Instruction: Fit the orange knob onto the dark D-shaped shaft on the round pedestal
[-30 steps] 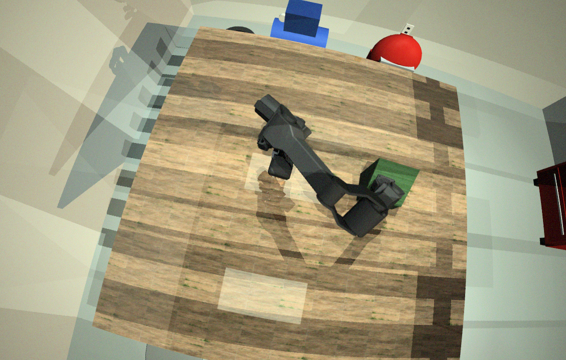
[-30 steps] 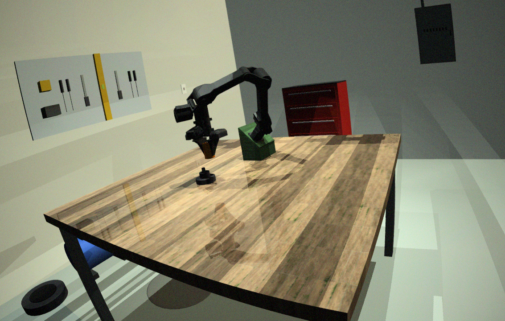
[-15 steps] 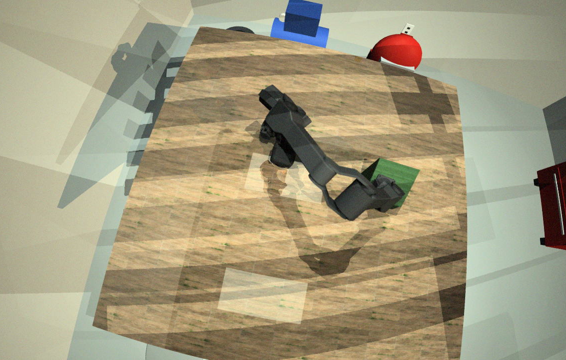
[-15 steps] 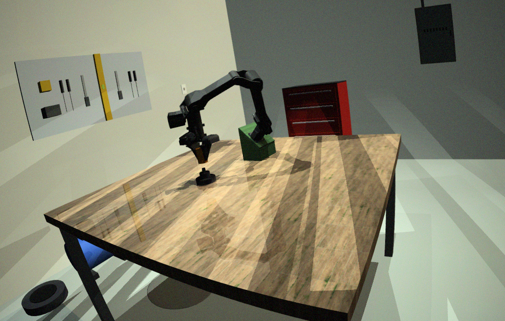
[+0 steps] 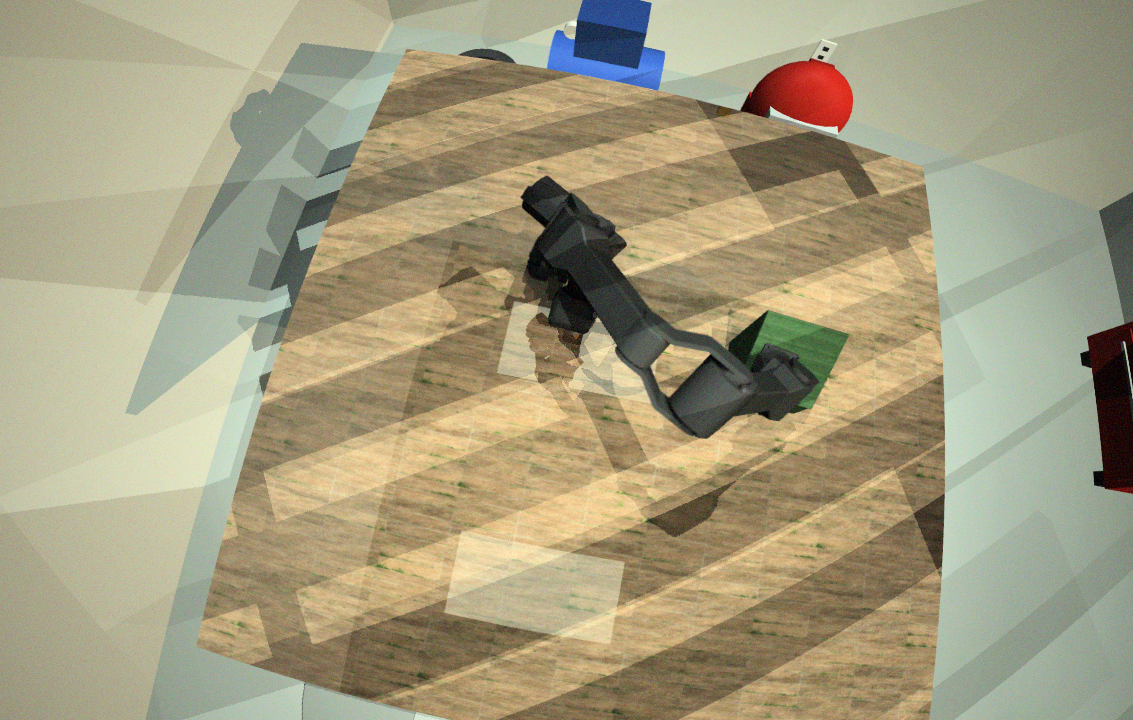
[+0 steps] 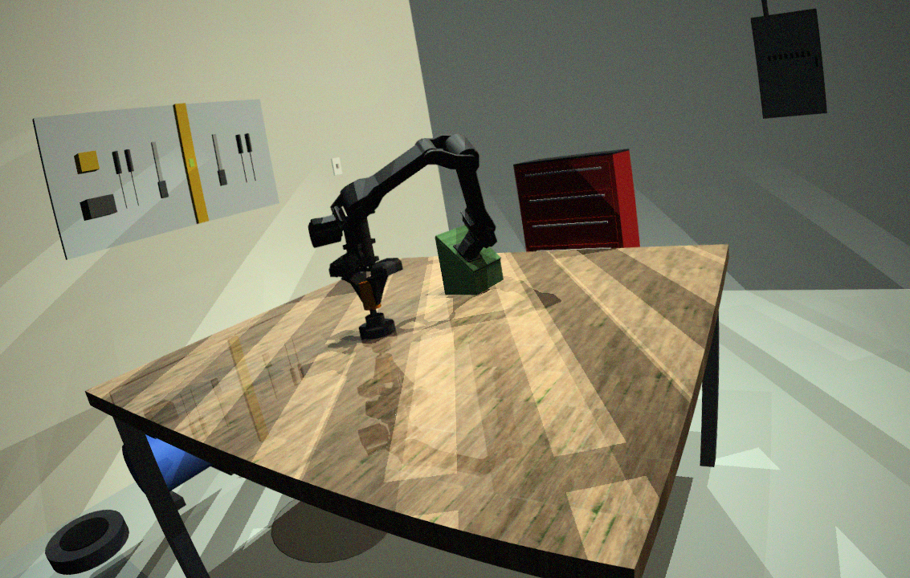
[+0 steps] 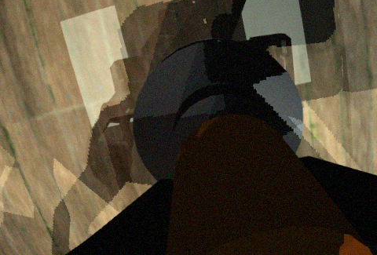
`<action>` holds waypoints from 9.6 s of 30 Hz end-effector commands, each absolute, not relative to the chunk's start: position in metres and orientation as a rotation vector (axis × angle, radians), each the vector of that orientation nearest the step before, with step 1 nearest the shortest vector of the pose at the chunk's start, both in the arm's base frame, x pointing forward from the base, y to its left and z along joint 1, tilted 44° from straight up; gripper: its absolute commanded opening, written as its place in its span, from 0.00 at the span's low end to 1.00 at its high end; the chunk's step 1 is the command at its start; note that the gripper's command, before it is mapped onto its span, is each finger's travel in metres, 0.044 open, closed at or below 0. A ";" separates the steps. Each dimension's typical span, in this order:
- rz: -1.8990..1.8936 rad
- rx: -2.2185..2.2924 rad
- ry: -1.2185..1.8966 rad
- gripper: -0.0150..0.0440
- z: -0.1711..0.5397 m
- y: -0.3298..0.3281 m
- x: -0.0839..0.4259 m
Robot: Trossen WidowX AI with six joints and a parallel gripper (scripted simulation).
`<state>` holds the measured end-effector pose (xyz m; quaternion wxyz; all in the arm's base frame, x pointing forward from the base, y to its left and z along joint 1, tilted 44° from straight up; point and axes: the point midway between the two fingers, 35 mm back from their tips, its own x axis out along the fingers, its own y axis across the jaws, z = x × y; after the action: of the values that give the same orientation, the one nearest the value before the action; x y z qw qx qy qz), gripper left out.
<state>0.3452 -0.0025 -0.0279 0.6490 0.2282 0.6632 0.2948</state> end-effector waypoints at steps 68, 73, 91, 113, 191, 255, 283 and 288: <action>0.903 0.266 1.353 0.25 -0.025 -0.003 0.348; 0.957 0.202 1.311 0.25 -0.027 -0.002 0.346; 0.957 0.201 1.311 0.25 -0.026 -0.003 0.348; 1.087 0.040 1.201 0.25 -0.028 -0.001 0.347; 1.319 -0.282 0.954 0.25 -0.029 0.000 0.347; 1.331 -0.301 0.938 0.25 -0.030 0.001 0.346; 1.316 -0.278 0.957 0.25 -0.035 0.004 0.346; 1.298 -0.251 0.979 0.25 -0.039 0.007 0.345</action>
<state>0.3454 0.0062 -0.0361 0.6792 -0.1185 0.4286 0.5838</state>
